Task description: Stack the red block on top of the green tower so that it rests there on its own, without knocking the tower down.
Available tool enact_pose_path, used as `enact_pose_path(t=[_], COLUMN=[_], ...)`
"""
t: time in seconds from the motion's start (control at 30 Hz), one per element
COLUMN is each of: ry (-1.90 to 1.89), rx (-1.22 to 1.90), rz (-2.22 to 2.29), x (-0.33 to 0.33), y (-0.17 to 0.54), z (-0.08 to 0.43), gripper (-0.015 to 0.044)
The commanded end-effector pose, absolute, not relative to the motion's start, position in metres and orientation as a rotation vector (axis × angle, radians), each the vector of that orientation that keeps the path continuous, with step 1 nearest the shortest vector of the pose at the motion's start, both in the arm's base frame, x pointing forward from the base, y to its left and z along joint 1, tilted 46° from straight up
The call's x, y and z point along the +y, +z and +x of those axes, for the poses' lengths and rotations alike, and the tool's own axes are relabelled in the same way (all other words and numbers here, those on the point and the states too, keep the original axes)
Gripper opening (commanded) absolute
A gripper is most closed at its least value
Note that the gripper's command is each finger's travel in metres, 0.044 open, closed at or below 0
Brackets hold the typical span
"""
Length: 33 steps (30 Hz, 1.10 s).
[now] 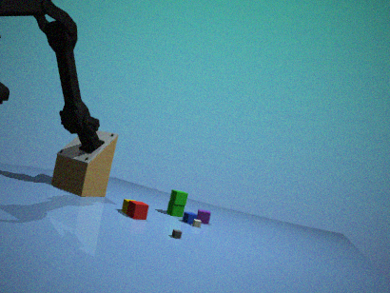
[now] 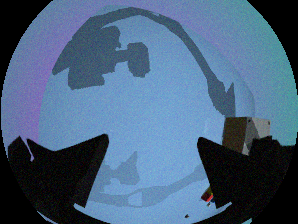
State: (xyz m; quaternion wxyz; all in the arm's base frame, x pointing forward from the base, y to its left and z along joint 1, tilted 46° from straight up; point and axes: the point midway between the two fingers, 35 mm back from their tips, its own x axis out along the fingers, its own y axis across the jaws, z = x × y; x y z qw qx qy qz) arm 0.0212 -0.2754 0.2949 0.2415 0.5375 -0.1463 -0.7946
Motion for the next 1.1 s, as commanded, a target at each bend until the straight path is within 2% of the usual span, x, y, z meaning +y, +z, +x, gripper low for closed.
enact_pose_path(t=[0.0,0.7,1.07], ry=[-2.133,-1.784,-1.556], rx=[-0.237,0.523,0.827], rz=[1.419,1.000,0.692], x=[-0.278,-0.239,-0.193], y=[0.279,0.190,0.147], z=[0.045,0.182,0.225], gripper=[0.0440,0.0440,0.0440])
